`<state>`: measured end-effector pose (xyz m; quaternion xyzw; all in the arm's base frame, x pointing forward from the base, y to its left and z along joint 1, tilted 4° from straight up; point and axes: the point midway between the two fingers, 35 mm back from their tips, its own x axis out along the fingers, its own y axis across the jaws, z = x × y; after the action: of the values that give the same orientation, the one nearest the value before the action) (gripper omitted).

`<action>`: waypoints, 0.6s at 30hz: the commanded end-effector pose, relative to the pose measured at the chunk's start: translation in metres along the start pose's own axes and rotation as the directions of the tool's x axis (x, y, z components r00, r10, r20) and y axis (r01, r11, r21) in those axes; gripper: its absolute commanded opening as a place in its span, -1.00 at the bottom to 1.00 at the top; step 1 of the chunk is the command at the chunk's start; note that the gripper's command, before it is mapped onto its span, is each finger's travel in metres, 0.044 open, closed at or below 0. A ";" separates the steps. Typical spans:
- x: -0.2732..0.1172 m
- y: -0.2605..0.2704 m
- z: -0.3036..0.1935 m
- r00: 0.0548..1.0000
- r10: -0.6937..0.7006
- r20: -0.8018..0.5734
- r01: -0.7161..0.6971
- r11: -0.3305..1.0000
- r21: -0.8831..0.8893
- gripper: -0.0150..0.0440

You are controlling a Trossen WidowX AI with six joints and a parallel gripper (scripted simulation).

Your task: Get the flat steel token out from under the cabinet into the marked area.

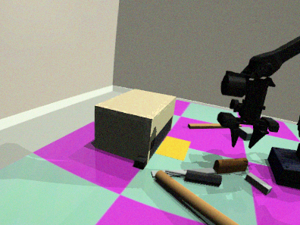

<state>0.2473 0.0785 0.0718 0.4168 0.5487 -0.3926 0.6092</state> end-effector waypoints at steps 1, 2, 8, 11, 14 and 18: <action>0.000 0.000 0.000 1.000 -0.002 -0.003 0.003 0.999 0.042 0.42; 0.000 0.000 0.000 1.000 -0.002 -0.003 0.003 0.999 0.050 0.42; 0.000 0.000 0.000 1.000 -0.002 -0.003 0.003 0.995 0.098 0.42; 0.000 0.000 0.000 1.000 -0.002 -0.003 0.003 0.993 0.121 0.42; 0.000 0.000 0.000 1.000 -0.002 -0.003 0.003 0.989 0.145 0.42; 0.000 0.000 0.000 1.000 -0.002 -0.003 0.003 0.984 0.177 0.42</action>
<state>0.2475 0.0783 0.0718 0.4594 0.5191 -0.4310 0.5777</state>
